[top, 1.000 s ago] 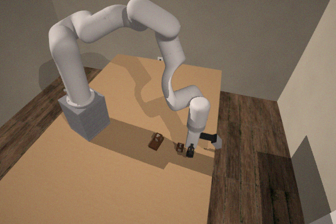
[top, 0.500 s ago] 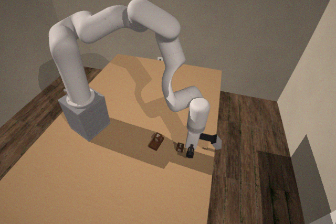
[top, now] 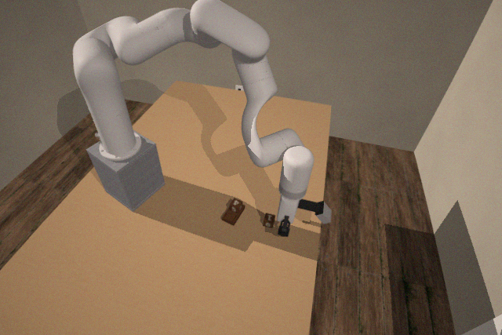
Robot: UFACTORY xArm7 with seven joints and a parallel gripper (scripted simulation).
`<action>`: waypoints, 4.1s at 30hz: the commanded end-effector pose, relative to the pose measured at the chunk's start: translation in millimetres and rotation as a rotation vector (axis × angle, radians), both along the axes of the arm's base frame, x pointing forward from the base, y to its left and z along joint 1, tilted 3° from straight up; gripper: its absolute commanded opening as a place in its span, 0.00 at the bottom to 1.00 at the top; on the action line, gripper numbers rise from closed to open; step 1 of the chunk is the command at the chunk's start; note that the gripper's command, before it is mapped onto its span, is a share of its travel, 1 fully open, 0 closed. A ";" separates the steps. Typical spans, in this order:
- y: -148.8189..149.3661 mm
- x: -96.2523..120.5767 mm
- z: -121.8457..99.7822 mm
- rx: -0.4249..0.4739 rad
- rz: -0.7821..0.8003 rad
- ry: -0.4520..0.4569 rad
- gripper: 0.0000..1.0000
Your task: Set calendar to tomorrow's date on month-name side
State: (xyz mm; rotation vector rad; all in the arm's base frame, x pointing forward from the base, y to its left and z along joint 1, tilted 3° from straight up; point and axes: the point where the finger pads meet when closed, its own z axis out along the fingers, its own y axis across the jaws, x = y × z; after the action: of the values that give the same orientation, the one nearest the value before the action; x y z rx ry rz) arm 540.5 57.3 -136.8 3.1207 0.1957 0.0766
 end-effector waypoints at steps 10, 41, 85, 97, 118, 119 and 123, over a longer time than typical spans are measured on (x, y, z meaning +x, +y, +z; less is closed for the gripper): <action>0.0 1.8 1.9 0.000 0.000 -0.004 1.00; 0.0 1.8 1.9 0.000 0.000 -0.004 1.00; 0.6 -1.4 61.8 0.000 0.000 -0.004 1.00; 0.6 -1.4 61.8 0.000 0.000 -0.004 1.00; -2.2 -22.3 63.1 -0.033 0.637 0.001 1.00; -2.2 -22.3 63.1 -0.033 0.637 0.001 1.00; -2.4 -27.8 63.4 -0.042 0.798 0.003 1.00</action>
State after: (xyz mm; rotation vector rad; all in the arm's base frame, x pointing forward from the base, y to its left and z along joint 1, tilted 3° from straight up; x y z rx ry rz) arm 516.1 55.5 -75.5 2.8771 1.1750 0.0536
